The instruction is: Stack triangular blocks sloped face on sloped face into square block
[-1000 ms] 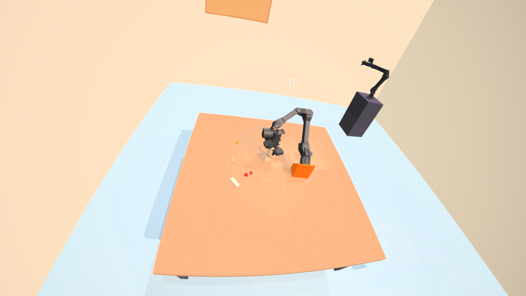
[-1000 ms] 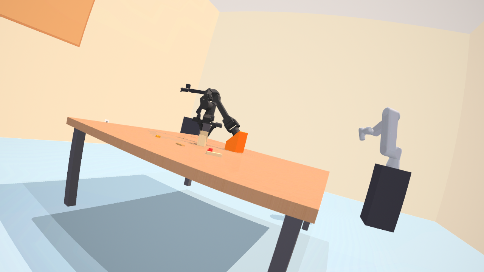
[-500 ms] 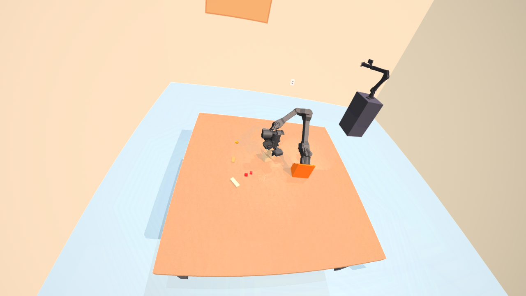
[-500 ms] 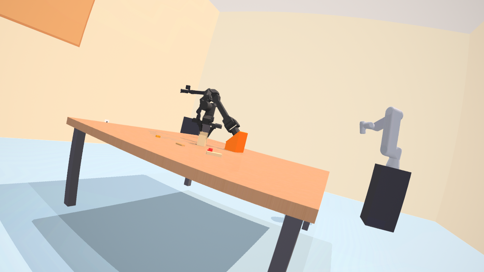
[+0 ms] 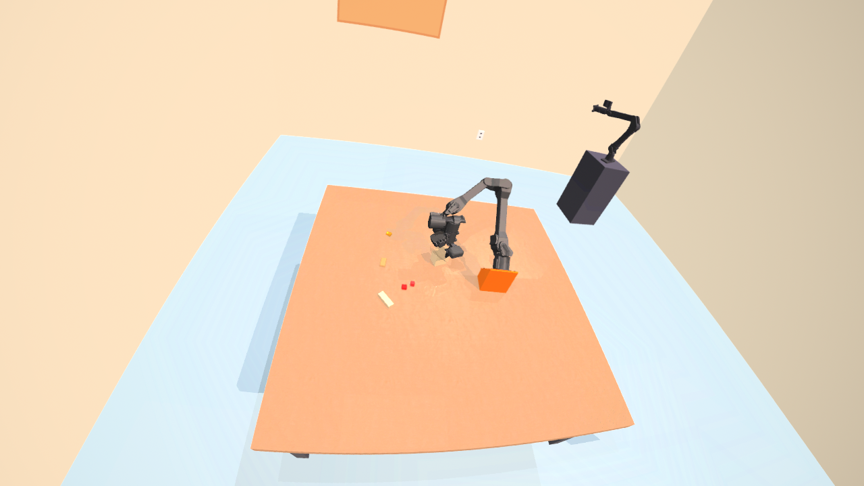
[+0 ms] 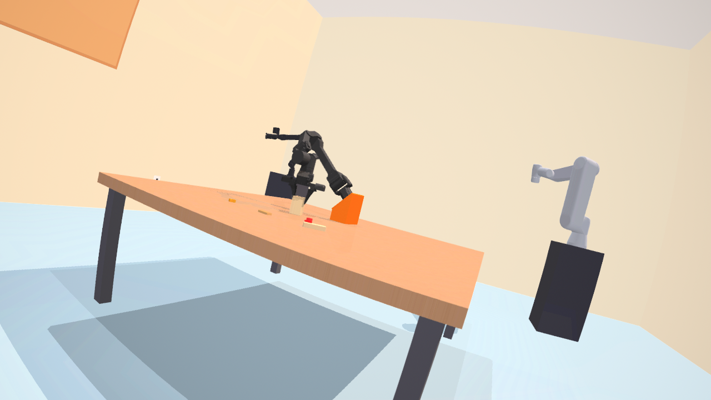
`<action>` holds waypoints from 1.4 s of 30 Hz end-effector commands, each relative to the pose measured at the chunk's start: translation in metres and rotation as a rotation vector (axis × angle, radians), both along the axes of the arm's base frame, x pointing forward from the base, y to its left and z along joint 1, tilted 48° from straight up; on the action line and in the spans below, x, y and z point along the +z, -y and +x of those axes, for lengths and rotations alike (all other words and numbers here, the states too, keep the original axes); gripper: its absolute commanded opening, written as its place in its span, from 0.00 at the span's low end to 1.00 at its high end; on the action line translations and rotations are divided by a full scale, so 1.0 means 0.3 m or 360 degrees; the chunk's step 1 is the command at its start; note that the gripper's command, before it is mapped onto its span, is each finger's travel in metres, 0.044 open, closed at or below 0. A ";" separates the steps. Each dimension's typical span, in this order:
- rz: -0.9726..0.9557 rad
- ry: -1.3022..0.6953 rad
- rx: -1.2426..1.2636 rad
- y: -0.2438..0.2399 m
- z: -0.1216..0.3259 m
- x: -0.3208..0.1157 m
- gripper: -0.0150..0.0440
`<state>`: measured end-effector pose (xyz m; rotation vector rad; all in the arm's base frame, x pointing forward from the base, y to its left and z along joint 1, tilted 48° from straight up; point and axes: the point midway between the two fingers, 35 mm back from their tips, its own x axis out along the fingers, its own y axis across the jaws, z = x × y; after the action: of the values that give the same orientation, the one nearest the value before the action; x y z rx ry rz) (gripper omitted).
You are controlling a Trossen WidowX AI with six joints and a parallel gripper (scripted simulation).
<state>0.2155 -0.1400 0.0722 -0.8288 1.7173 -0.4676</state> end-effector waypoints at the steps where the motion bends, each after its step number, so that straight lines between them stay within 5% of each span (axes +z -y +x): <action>1: -0.0004 -0.0009 0.0003 0.007 -0.001 -0.007 0.25; 42: -0.0005 -0.0007 0.0002 0.019 0.002 -0.021 0.25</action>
<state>0.2162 -0.1456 0.0660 -0.8329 1.7203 -0.4675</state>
